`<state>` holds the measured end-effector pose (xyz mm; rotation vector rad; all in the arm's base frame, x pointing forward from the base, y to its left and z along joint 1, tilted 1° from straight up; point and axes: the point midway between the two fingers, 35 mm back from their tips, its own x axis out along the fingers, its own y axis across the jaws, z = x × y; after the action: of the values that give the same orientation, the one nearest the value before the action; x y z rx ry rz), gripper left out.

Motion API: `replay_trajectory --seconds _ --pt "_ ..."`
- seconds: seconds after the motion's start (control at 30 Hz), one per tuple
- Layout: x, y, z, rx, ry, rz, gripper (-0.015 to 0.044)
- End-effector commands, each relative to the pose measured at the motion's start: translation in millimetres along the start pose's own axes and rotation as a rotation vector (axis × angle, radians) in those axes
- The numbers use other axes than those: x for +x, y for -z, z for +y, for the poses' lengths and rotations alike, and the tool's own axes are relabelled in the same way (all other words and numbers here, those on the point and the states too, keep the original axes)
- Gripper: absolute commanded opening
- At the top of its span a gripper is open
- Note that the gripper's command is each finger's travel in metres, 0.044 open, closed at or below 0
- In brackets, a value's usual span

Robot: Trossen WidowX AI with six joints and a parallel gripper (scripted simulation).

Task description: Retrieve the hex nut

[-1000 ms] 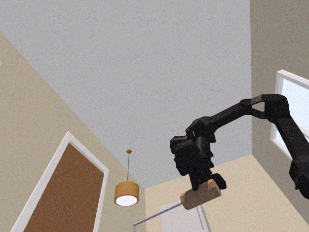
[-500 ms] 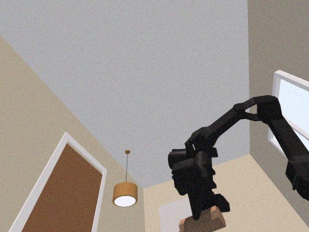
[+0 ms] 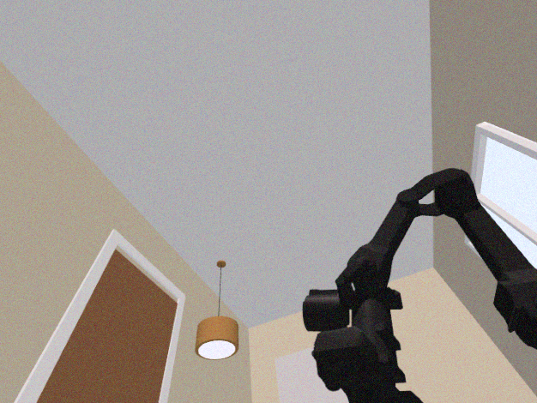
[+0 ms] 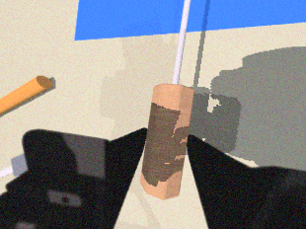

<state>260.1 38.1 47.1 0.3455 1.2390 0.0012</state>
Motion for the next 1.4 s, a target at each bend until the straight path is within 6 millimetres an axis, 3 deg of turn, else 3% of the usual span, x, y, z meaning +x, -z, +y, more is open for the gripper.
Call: replay_trajectory --seconds 0.0,1.37 --pt "16 10 -6 -0.008 -0.006 -0.006 0.0000" --pt "25 -7 -8 -0.008 -0.006 -0.008 0.0000"
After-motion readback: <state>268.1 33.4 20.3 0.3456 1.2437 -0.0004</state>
